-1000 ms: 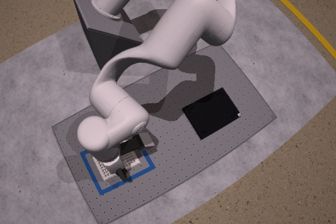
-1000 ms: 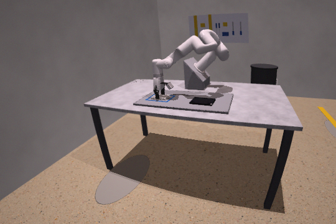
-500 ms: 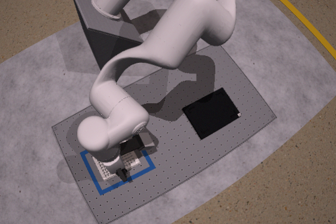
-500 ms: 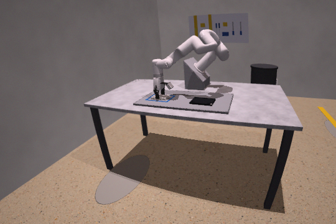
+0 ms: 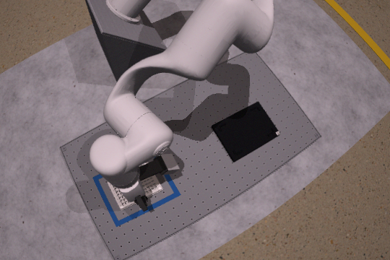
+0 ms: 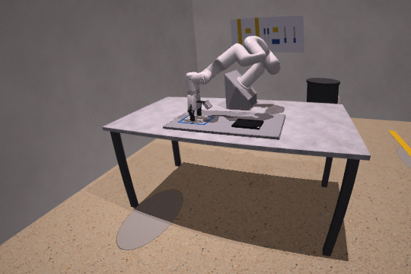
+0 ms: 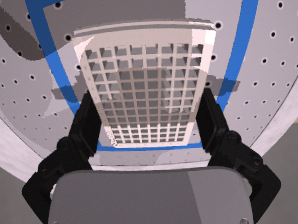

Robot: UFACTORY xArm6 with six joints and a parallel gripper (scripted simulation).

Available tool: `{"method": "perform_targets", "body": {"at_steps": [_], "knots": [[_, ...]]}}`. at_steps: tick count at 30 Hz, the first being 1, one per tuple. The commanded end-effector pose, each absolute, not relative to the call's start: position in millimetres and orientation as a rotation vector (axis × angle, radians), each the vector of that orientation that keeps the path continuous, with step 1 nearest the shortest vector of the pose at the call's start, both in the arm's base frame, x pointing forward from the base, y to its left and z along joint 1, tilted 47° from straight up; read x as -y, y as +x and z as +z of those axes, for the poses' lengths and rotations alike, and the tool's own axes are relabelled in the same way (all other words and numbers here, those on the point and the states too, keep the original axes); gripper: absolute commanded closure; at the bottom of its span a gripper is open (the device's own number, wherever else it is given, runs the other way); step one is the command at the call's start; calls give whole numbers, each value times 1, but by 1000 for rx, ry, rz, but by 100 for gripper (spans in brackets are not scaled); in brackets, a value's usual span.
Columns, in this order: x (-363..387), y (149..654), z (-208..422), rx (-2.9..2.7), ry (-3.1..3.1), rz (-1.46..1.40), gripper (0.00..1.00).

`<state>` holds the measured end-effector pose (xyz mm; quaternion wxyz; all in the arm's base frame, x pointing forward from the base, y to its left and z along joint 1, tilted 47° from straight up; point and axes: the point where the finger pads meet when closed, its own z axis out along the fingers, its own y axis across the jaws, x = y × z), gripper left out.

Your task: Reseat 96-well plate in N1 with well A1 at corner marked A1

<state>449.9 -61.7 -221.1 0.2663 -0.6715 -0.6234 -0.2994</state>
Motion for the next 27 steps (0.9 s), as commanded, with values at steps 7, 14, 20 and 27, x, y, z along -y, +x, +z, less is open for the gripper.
{"method": "perform_targets", "body": {"at_steps": [7, 14, 20, 27], "knots": [[63, 451, -220, 1685, -1816, -811, 100], [65, 451, -219, 1685, -1816, -811, 100], [68, 451, -216, 1685, -1816, -811, 100], [70, 451, -214, 1685, -1816, -811, 100]]}}
